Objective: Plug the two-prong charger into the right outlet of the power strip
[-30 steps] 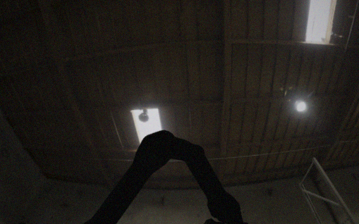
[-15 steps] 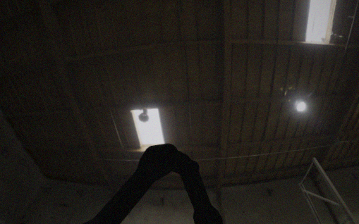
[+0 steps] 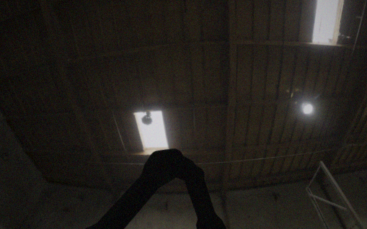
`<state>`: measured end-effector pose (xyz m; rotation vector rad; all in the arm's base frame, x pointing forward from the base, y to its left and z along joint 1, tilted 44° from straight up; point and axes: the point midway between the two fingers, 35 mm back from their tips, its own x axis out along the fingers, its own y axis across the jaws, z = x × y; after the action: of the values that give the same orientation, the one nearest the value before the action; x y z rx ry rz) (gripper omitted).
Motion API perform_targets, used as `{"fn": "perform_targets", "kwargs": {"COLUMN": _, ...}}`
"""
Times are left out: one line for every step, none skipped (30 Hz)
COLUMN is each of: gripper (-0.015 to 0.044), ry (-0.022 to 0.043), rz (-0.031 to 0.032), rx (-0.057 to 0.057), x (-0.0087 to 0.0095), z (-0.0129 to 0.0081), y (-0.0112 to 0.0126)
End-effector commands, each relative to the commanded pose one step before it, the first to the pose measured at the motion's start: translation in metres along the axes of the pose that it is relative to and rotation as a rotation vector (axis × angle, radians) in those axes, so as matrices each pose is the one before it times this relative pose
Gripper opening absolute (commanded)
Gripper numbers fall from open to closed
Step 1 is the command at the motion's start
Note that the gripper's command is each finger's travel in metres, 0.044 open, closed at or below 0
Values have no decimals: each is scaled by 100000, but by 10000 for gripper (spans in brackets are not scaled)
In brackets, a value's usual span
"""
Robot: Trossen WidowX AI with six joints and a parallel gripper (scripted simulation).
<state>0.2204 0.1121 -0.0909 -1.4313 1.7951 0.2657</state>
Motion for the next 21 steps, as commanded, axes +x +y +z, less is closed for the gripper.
{"fn": "perform_targets", "kwargs": {"gripper": 440, "ry": 1834, "rz": -47, "rx": -1034, "x": 942, "z": -279, "y": 141}}
{"fn": "perform_targets", "kwargs": {"gripper": 440, "ry": -2, "rz": -1, "rx": 0, "x": 81, "z": 11, "y": -4}}
{"fn": "perform_targets", "kwargs": {"gripper": 440, "ry": -3, "rz": -1, "rx": 0, "x": 105, "z": 14, "y": -5}}
{"fn": "perform_targets", "kwargs": {"gripper": 440, "ry": -3, "rz": -1, "rx": 0, "x": 129, "z": 17, "y": -6}}
{"fn": "perform_targets", "kwargs": {"gripper": 440, "ry": -3, "rz": -2, "rx": 0, "x": 151, "z": 18, "y": -7}}
{"fn": "perform_targets", "kwargs": {"gripper": 440, "ry": -3, "rz": -2, "rx": 0, "x": 162, "z": 19, "y": -7}}
{"fn": "perform_targets", "kwargs": {"gripper": 440, "ry": -2, "rz": -2, "rx": 0, "x": 164, "z": 18, "y": -6}}
{"fn": "perform_targets", "kwargs": {"gripper": 440, "ry": -2, "rz": -2, "rx": 1, "x": 164, "z": 17, "y": -6}}
{"fn": "perform_targets", "kwargs": {"gripper": 440, "ry": -1, "rz": -3, "rx": 1, "x": 164, "z": 16, "y": -6}}
{"fn": "perform_targets", "kwargs": {"gripper": 440, "ry": 0, "rz": -3, "rx": 1, "x": 164, "z": 15, "y": -5}}
{"fn": "perform_targets", "kwargs": {"gripper": 440, "ry": 1, "rz": -3, "rx": 1, "x": 163, "z": 14, "y": -5}}
{"fn": "perform_targets", "kwargs": {"gripper": 440, "ry": 1, "rz": -3, "rx": 1, "x": 163, "z": 13, "y": -4}}
{"fn": "perform_targets", "kwargs": {"gripper": 440, "ry": 2, "rz": -3, "rx": 1, "x": 163, "z": 12, "y": -4}}
{"fn": "perform_targets", "kwargs": {"gripper": 440, "ry": 3, "rz": -4, "rx": 1, "x": 163, "z": 11, "y": -3}}
{"fn": "perform_targets", "kwargs": {"gripper": 440, "ry": 3, "rz": -4, "rx": 2, "x": 163, "z": 10, "y": -3}}
{"fn": "perform_targets", "kwargs": {"gripper": 440, "ry": 4, "rz": -4, "rx": 2, "x": 162, "z": 9, "y": -2}}
{"fn": "perform_targets", "kwargs": {"gripper": 440, "ry": 5, "rz": -4, "rx": 2, "x": 162, "z": 8, "y": -2}}
{"fn": "perform_targets", "kwargs": {"gripper": 440, "ry": 5, "rz": -4, "rx": 2, "x": 162, "z": 7, "y": -1}}
{"fn": "perform_targets", "kwargs": {"gripper": 440, "ry": 6, "rz": -4, "rx": 2, "x": 162, "z": 6, "y": -1}}
{"fn": "perform_targets", "kwargs": {"gripper": 440, "ry": 7, "rz": -5, "rx": 2, "x": 161, "z": 6, "y": 0}}
{"fn": "perform_targets", "kwargs": {"gripper": 440, "ry": 7, "rz": -5, "rx": 2, "x": 161, "z": 5, "y": 0}}
